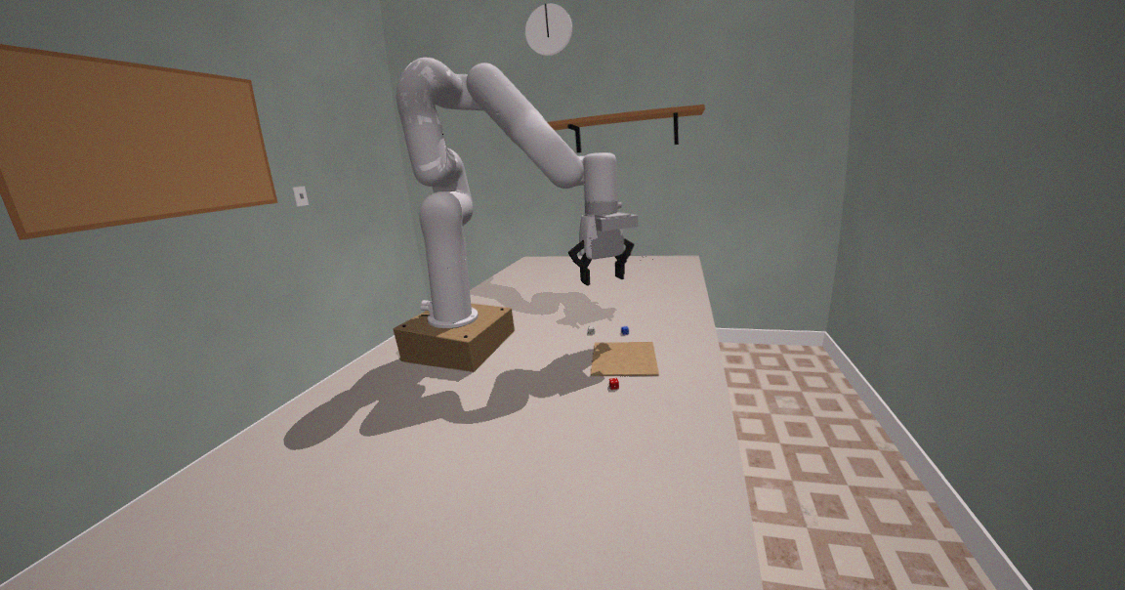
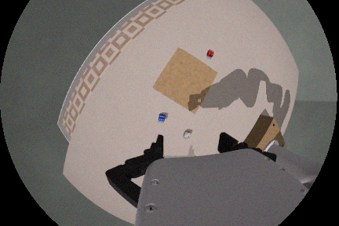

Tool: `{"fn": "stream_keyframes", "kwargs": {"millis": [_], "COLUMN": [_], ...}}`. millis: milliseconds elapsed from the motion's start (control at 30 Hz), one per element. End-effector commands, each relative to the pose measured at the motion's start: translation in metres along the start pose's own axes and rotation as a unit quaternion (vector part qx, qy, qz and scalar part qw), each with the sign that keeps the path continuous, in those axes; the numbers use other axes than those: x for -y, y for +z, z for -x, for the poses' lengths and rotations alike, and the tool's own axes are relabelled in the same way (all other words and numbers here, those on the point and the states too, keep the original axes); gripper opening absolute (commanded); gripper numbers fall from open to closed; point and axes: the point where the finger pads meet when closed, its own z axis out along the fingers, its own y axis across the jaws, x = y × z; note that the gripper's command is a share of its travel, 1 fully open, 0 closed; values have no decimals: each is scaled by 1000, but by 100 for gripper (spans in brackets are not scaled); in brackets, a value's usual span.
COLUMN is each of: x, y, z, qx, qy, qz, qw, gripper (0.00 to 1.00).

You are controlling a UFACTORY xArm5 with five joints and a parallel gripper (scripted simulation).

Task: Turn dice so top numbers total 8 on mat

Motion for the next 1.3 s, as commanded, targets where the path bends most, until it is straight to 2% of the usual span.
{"fn": "stream_keyframes", "kwargs": {"millis": [0, 33, 100, 133, 200, 233, 300, 333, 400, 433, 500, 567, 1167, 1267], "x": [-6, -16, -16, -29, -29, -44, -44, -59, -59, -72, -72, -89, -92, -91], "y": [2, 4, 4, 6, 6, 8, 8, 9, 9, 11, 11, 12, 13, 34], "z": [-48, -77, -78, -106, -108, -135, -135, -159, -159, -177, -177, -197, -200, -201], "qx": [-4, -6, -6, -8, -8, -10, -10, -12, -12, -13, -13, -15, -15, -15], "qy": [32, 54, 54, 77, 77, 98, 98, 117, 117, 132, 132, 149, 152, 152], "qz": [-1, -1, -1, 0, 0, 0, 0, 1, 1, 1, 1, 1, 2, 1], "qw": [999, 999, 999, 997, 997, 995, 995, 993, 993, 991, 991, 989, 988, 988], "gripper": [100, 100, 100, 100, 100, 100, 100, 100, 100, 100, 100, 100, 100, 100]}}
